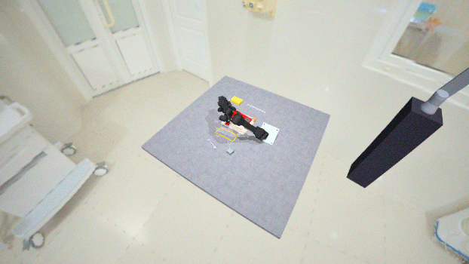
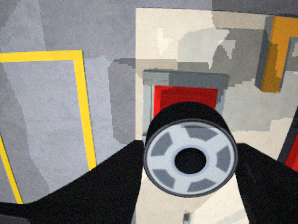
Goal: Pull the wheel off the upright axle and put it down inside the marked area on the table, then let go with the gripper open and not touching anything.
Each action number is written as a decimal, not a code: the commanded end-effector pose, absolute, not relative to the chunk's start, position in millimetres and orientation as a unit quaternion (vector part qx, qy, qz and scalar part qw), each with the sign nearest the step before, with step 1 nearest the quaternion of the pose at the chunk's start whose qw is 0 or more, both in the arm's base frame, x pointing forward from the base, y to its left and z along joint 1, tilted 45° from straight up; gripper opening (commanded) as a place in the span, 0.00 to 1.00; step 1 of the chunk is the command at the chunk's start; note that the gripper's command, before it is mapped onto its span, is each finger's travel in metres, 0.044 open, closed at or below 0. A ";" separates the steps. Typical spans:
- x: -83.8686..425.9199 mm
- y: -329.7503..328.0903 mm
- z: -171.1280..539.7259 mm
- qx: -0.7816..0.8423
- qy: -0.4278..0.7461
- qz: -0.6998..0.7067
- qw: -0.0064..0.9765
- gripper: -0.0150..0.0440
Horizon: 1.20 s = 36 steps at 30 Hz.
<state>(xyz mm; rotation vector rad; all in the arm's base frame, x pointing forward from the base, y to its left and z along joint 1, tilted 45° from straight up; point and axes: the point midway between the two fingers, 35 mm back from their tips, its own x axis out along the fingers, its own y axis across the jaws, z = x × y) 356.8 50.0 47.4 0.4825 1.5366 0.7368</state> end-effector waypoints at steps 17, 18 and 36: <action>358.1 42.4 53.9 0.210 0.670 0.320 0.636 0.25; 358.1 42.2 54.1 0.210 0.670 0.320 0.636 0.25; 358.6 38.0 58.4 0.210 0.669 0.320 0.637 0.25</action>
